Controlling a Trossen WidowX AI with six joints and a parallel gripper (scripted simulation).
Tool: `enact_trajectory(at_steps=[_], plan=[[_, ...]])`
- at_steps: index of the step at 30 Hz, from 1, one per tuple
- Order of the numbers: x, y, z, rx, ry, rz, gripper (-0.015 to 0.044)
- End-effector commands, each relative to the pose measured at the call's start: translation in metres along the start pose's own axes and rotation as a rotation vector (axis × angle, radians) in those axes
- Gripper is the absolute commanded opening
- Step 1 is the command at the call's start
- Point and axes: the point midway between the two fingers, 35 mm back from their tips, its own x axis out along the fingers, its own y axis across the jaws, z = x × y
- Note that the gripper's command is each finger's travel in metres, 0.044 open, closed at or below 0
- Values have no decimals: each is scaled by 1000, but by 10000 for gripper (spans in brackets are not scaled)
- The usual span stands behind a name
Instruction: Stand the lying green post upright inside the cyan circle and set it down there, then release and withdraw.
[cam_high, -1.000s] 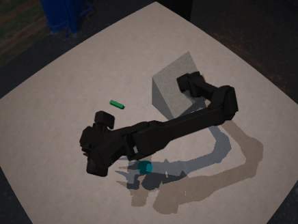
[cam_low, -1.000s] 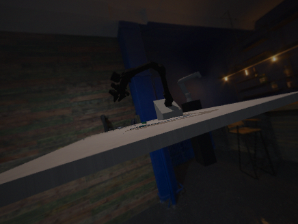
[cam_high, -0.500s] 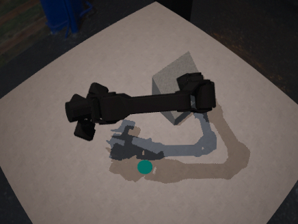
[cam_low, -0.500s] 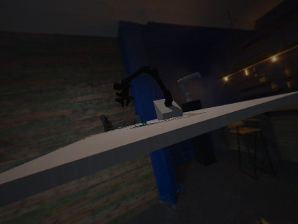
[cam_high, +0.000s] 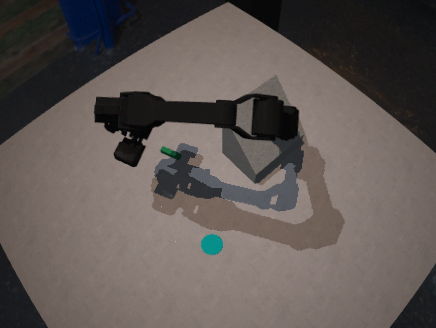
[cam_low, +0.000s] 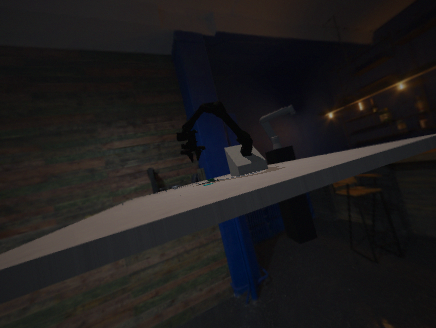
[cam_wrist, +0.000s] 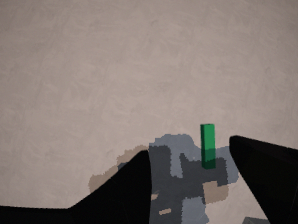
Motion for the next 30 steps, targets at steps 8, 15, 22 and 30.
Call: enact_trajectory(at_steps=[8,15,22,30], plan=[[35,-62,-14,91,229,81,233],[44,-73,-19,114,279,110,233],[118,-61,-36,113,278,112,233],[155,-58,-52,112,284,114,233]])
